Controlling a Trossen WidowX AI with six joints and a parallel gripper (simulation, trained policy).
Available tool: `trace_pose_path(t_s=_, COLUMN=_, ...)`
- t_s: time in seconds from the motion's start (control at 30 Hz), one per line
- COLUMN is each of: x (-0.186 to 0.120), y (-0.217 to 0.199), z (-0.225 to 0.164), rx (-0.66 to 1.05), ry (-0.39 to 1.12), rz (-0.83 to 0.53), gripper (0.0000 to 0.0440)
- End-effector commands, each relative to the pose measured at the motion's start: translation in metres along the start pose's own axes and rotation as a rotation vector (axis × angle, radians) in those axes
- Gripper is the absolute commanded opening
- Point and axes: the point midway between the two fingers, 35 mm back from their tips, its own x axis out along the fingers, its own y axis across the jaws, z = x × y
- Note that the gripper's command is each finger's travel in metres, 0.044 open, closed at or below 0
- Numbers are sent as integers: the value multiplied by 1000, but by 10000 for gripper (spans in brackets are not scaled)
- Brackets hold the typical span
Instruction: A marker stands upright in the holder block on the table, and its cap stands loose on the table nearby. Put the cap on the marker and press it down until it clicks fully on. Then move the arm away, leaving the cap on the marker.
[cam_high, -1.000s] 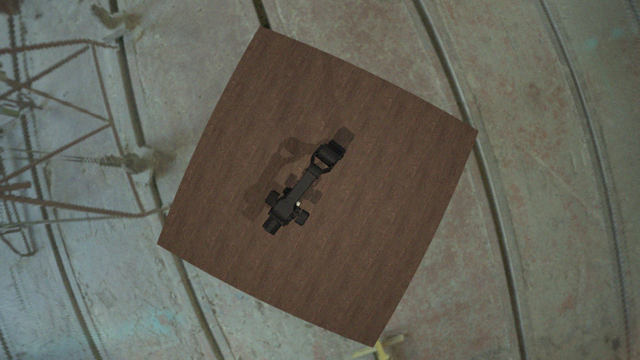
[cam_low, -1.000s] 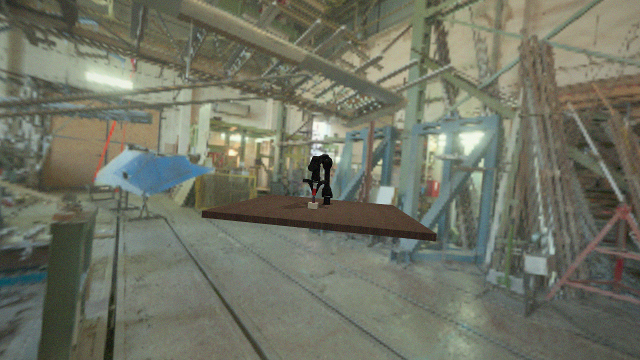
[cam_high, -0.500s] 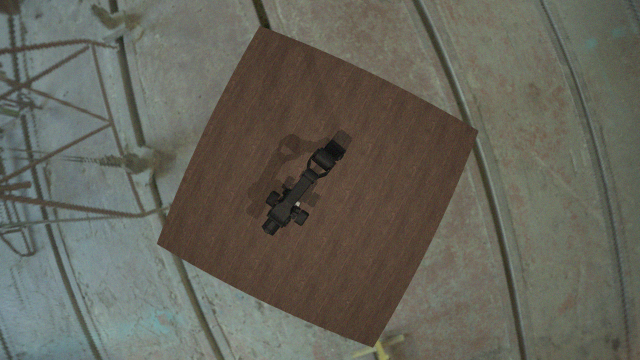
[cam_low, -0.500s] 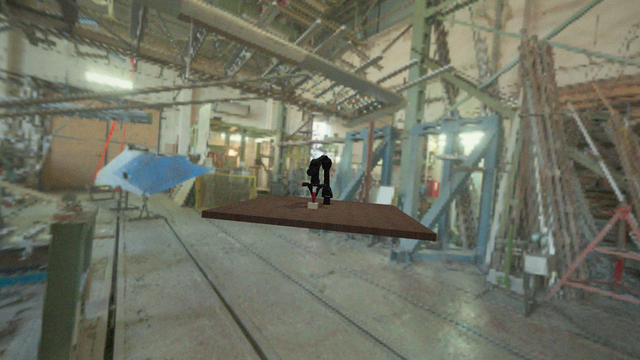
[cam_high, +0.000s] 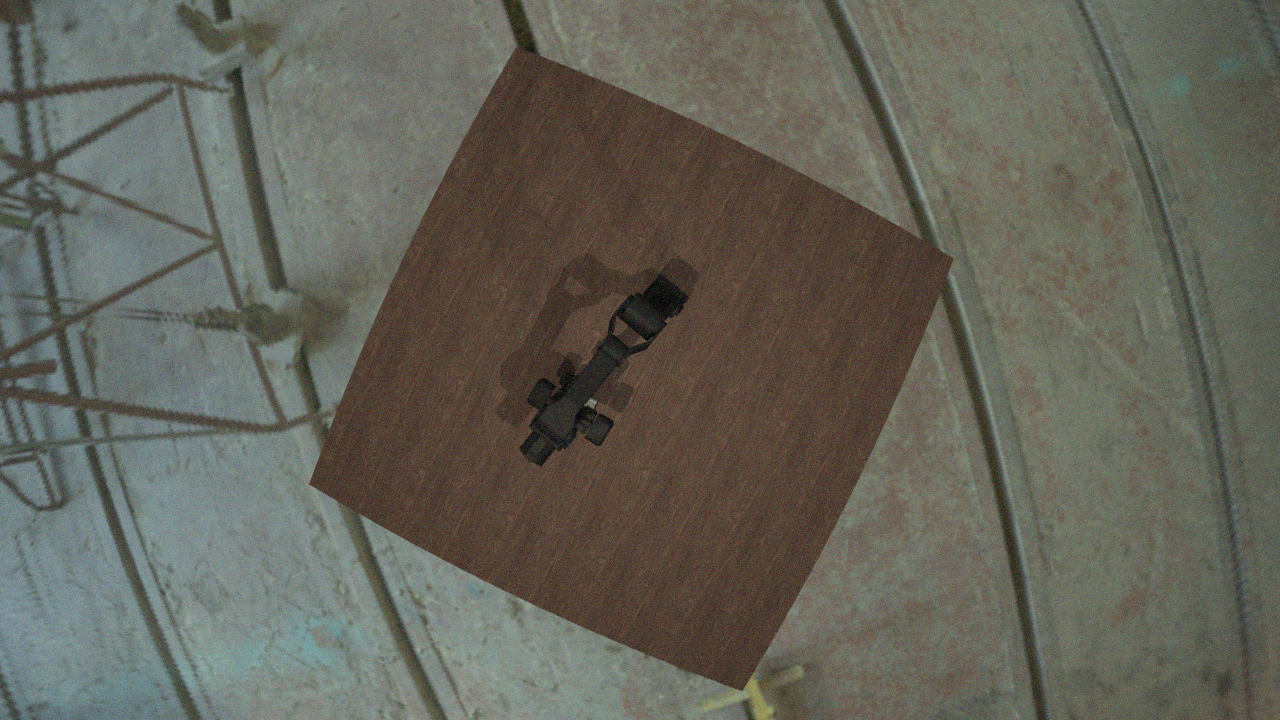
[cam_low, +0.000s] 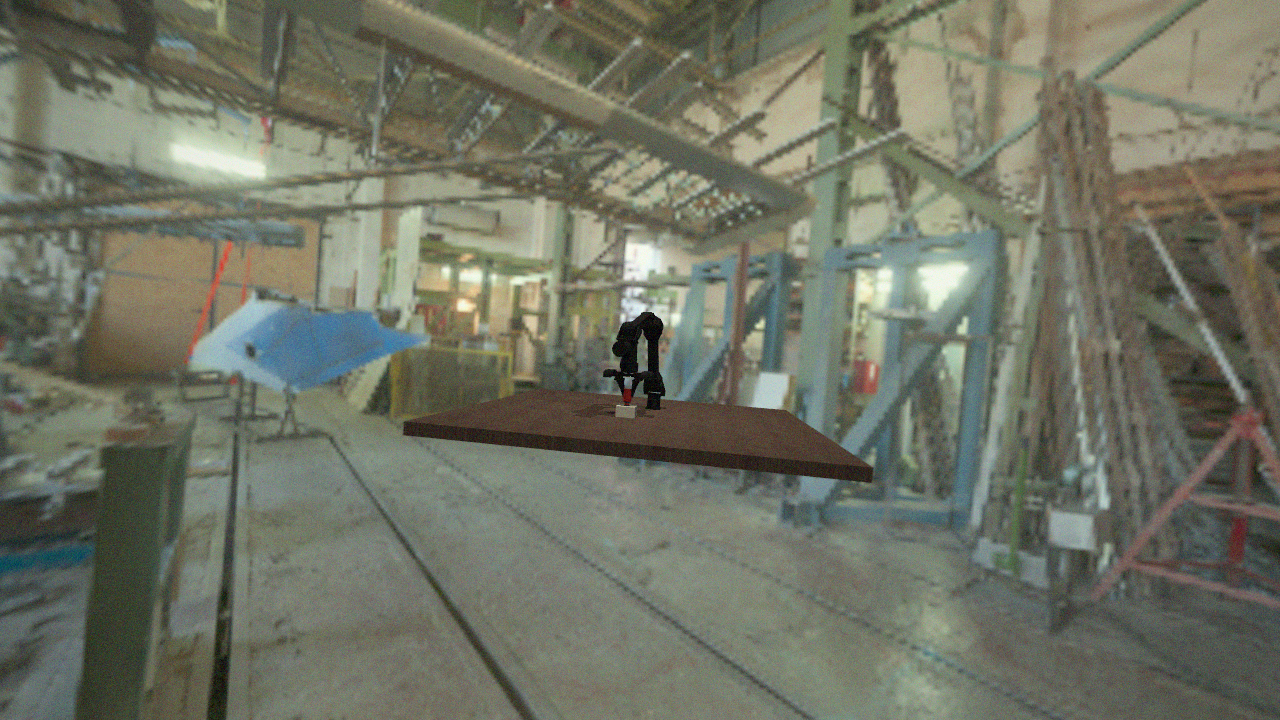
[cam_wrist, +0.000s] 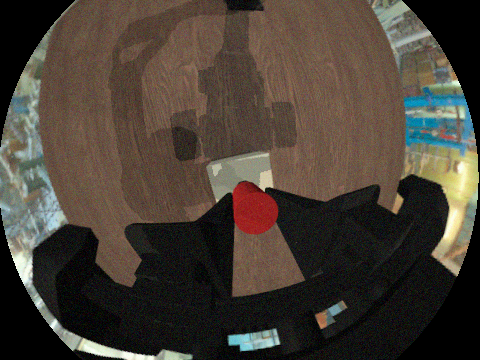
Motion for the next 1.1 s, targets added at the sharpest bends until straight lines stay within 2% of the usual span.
trace_pose_path(t_s=0.0, x=17, y=0, z=9, rx=-7, ry=-65, rz=-4, gripper=204)
trace_pose_path(t_s=0.33, x=13, y=1, z=12, rx=-63, ry=-92, rz=46, gripper=440)
trace_pose_path(t_s=0.87, x=-47, y=2, z=8, rx=-118, ry=-45, rz=86, gripper=436)
trace_pose_path(t_s=0.97, x=-54, y=2, z=9, rx=-143, ry=-45, rz=86, gripper=409)
trace_pose_path(t_s=1.07, x=-58, y=2, z=7, rx=-171, ry=-48, rz=85, gripper=336)
